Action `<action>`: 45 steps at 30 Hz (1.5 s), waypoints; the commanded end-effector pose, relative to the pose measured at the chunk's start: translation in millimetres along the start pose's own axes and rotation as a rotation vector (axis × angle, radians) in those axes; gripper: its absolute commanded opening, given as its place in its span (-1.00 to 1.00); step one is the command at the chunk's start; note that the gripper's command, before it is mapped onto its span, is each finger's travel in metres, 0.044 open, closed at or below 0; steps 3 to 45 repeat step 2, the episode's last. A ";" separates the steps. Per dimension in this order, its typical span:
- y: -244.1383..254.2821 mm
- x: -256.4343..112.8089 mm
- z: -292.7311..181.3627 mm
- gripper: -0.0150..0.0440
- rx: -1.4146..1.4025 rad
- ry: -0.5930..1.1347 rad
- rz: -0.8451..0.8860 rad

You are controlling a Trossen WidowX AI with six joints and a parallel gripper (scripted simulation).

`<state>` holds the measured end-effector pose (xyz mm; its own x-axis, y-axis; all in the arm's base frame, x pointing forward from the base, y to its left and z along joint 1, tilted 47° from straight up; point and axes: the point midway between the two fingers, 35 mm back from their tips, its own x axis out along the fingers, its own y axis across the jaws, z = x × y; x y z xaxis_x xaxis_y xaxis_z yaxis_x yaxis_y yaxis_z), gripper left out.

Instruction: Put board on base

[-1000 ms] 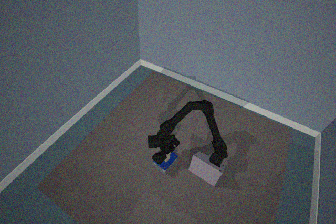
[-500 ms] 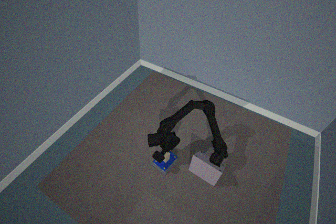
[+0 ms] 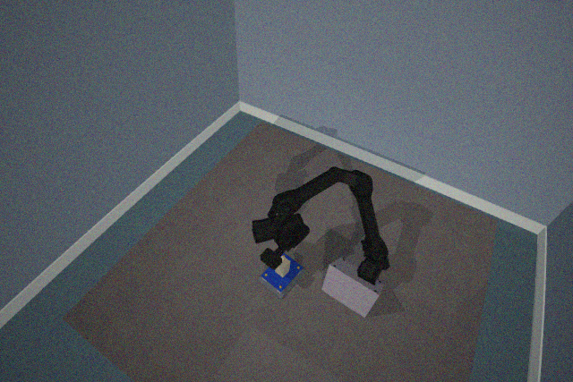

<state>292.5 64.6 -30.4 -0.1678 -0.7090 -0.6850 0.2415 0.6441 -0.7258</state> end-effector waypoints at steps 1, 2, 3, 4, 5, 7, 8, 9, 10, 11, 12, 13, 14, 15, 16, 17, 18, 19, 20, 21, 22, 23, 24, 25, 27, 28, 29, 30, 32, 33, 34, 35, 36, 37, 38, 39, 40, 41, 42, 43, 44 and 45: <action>-0.4 -4.1 0.0 1.00 0.007 0.005 0.001; -0.4 -4.1 0.0 1.00 0.007 0.005 0.001; -0.4 -4.1 0.0 1.00 0.007 0.005 0.001; -0.4 -4.1 0.0 1.00 0.007 0.005 0.001; -0.4 -4.1 0.0 1.00 0.007 0.005 0.001; -0.4 -4.1 0.0 1.00 0.007 0.005 0.001; -0.4 -4.1 0.0 1.00 0.007 0.005 0.001; -0.4 -4.1 0.0 1.00 0.007 0.005 0.001; -0.4 -4.1 0.0 1.00 0.007 0.005 0.001; -0.4 -4.1 0.0 1.00 0.007 0.005 0.001; -0.4 -4.1 0.0 1.00 0.007 0.005 0.001; -0.4 -4.1 0.0 1.00 0.007 0.005 0.001; -0.4 -4.1 0.0 1.00 0.007 0.005 0.001; -0.4 -4.1 0.0 1.00 0.007 0.005 0.001; -0.4 -4.1 0.0 1.00 0.007 0.005 0.001; -0.4 -4.1 0.0 1.00 0.007 0.005 0.001; -0.4 -4.1 0.0 1.00 0.007 0.005 0.001; -0.4 -4.1 0.0 1.00 0.007 0.005 0.001; -0.4 -4.1 0.0 1.00 0.007 0.005 0.001; -0.4 -4.1 0.0 1.00 0.007 0.005 0.001; -0.4 -4.1 0.0 1.00 0.007 0.005 0.001; -0.4 -4.1 0.0 1.00 0.007 0.005 0.001; -0.4 -4.1 0.0 1.00 0.007 0.005 0.001; -0.4 -4.1 0.0 1.00 0.007 0.005 0.001; -0.4 -4.1 0.0 1.00 0.007 0.005 0.001; -0.4 -4.1 0.0 1.00 0.007 0.005 0.001; -0.4 -4.1 0.0 1.00 0.007 0.005 0.001; -0.4 -4.1 0.0 1.00 0.007 0.005 0.001; -0.4 -4.1 0.0 1.00 0.007 0.005 0.001; -0.4 -4.1 0.0 1.00 0.007 0.005 0.001; -0.4 -4.1 0.0 1.00 0.007 0.005 0.001; -0.4 -4.1 0.0 1.00 0.007 0.005 0.001; -0.4 -4.1 0.0 1.00 0.007 0.005 0.001; -0.4 -4.1 0.0 1.00 0.007 0.005 0.001; -0.4 -4.1 0.0 1.00 0.007 0.005 0.001; -0.4 -4.1 0.0 1.00 0.007 0.005 0.001; -0.4 -4.1 0.0 1.00 0.007 0.005 0.001; -0.4 -4.1 0.0 1.00 0.007 0.005 0.001; -0.4 -4.1 0.0 1.00 0.007 0.005 0.001; -0.4 -4.1 0.0 1.00 0.007 0.005 0.001; -0.4 -4.1 0.0 1.00 0.007 0.005 0.001; -0.4 -4.1 0.0 1.00 0.007 0.005 0.001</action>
